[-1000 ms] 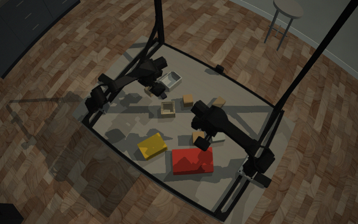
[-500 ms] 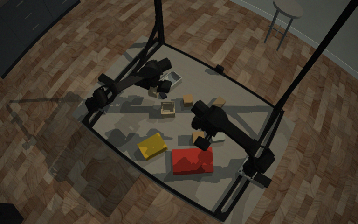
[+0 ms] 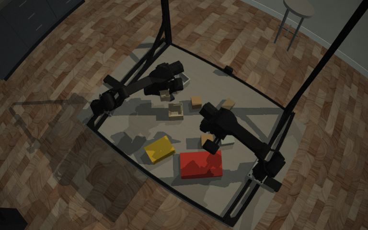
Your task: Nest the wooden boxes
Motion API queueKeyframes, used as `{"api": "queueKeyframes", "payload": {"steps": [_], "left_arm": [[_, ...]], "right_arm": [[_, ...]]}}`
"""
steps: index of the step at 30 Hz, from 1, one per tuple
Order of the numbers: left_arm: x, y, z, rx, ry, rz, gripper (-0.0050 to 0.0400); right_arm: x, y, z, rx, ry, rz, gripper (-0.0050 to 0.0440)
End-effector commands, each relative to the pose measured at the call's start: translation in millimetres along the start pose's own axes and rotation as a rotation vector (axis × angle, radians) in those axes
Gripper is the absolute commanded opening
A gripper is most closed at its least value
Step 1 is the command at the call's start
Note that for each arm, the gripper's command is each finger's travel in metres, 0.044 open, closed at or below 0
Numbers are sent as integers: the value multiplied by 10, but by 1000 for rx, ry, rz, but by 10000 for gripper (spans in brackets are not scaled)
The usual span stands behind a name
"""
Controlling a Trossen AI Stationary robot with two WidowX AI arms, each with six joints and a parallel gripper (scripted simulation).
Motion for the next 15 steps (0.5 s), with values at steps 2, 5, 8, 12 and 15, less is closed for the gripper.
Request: {"api": "queueKeyframes", "payload": {"steps": [2,5,8,12,15], "left_arm": [[1,1,1,0,0,1,400],[1,1,1,0,0,1,400],[1,1,1,0,0,1,400],[1,1,1,0,0,1,400],[1,1,1,0,0,1,400]], "right_arm": [[17,39,-68,-142,-9,7,0],[4,79,-102,-238,-9,6,0],[-8,121,-135,-334,-10,6,0],[-23,177,-177,-462,-10,5,0],[-31,205,-198,-526,-10,5,0]]}}
Point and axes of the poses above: on each arm, the point midway between the two fingers, 35 mm back from their tips, its own x axis out along the fingers, its own z axis across the jaws, y = z × x, the point moved 10 cm from there along -x, back along the fingers, and after that the axes turned 1 degree about -x, right-handed, at the moved point
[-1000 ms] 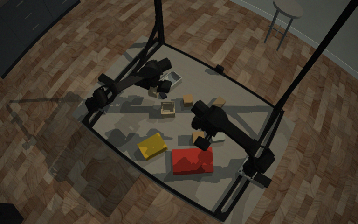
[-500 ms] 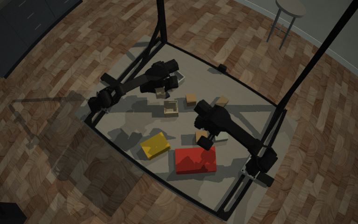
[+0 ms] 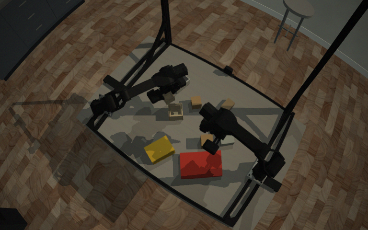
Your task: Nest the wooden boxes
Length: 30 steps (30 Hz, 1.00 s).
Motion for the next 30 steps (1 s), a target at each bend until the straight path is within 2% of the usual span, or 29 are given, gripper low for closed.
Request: {"api": "queueKeyframes", "payload": {"steps": [1,30], "left_arm": [[2,0,-1,0,0,1,400],[2,0,-1,0,0,1,400]], "right_arm": [[28,37,-30,-85,-12,1,0],[-46,505,-63,-947,-14,-4,0]]}}
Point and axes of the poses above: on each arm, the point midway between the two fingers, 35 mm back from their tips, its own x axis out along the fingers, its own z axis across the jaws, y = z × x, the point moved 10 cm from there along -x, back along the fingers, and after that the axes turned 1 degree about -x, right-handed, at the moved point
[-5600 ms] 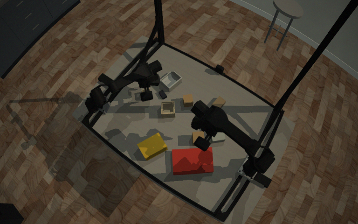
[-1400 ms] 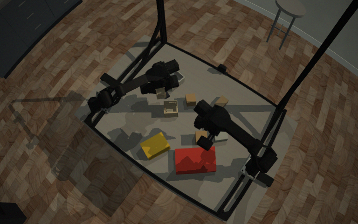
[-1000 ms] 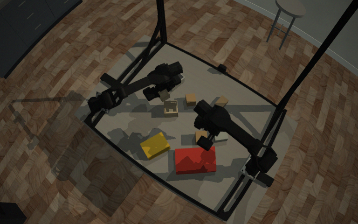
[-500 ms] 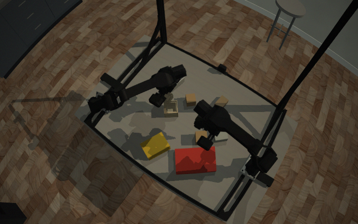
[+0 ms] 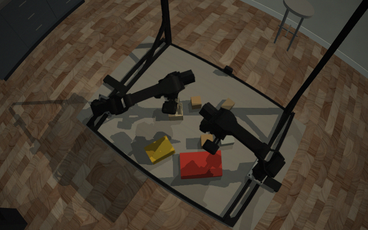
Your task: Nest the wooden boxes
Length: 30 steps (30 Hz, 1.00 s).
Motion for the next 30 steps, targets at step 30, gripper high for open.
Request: {"api": "queueKeyframes", "payload": {"steps": [30], "left_arm": [[479,-337,-1159,-316,-429,-362,400]], "right_arm": [[29,89,63,-222,-8,-10,0]]}}
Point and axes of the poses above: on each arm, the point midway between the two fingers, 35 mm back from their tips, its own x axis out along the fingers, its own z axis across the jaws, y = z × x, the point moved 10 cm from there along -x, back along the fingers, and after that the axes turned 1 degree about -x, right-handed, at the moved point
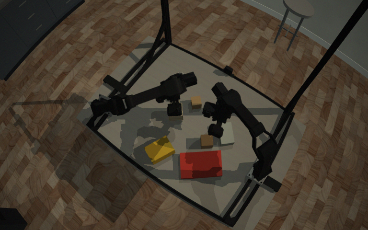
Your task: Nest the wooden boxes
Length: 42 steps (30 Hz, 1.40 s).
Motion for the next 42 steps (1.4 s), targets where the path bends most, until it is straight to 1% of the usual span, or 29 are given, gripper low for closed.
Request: {"api": "queueKeyframes", "payload": {"steps": [1,4,7,9,12,15,17,29,42], "left_arm": [[-1,95,-425,-100,-77,-156,400],[-15,201,-705,-180,-104,-282,400],[-34,338,-980,-261,-107,-417,400],[-34,338,-980,-261,-107,-417,400],[-56,508,-1246,-343,-85,-556,400],[-78,710,-1500,-424,-36,-698,400],[-88,810,-1607,-460,-6,-760,400],[-89,823,-1621,-465,-2,-768,400],[-89,823,-1621,-465,-2,-768,400]], "right_arm": [[14,3,-10,-6,-5,-5,0],[14,3,-10,-6,-5,-5,0],[14,3,-10,-6,-5,-5,0],[14,3,-10,-6,-5,-5,0],[14,3,-10,-6,-5,-5,0],[14,3,-10,-6,-5,-5,0],[14,3,-10,-6,-5,-5,0],[22,3,-10,-6,-5,-5,0],[119,3,-10,-6,-5,-5,0]]}}
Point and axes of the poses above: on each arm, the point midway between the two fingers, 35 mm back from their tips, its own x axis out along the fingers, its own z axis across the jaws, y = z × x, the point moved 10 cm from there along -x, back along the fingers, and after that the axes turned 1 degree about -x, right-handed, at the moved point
